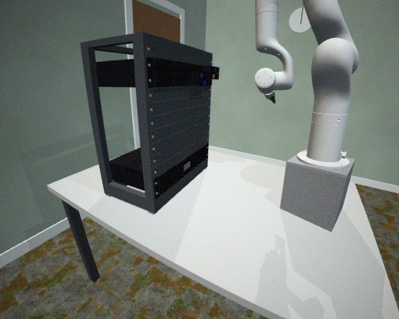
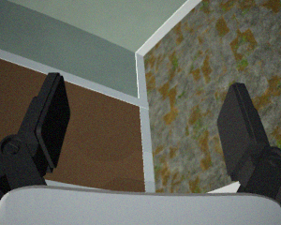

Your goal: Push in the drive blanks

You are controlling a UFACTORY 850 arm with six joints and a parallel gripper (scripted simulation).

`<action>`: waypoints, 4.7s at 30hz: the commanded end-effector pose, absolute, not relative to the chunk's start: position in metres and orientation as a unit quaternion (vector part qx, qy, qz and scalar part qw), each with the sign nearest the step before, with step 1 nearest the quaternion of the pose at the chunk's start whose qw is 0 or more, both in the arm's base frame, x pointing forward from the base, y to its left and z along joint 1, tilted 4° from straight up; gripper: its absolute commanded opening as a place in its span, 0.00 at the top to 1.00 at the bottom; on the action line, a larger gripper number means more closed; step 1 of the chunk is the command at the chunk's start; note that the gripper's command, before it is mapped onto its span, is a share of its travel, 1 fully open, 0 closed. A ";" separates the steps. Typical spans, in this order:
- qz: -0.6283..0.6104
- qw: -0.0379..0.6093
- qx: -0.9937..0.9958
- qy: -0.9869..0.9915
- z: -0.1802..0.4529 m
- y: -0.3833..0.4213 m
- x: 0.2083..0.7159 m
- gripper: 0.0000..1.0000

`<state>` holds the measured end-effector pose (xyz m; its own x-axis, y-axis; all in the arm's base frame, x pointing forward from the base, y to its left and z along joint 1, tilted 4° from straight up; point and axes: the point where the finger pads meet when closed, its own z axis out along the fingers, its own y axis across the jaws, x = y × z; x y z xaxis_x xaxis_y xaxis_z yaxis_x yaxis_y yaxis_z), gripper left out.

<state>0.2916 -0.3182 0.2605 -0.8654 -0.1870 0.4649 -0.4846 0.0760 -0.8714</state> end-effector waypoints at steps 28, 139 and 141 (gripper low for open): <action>0.666 -0.237 0.413 -0.574 0.280 -0.123 0.415 0.00; 0.509 -0.527 0.502 -0.460 0.303 0.039 0.378 0.00; 0.509 -0.527 0.502 -0.460 0.303 0.039 0.378 0.00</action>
<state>0.3781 0.0385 0.3023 0.0599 -0.9979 0.0257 0.0740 -0.0212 -0.9970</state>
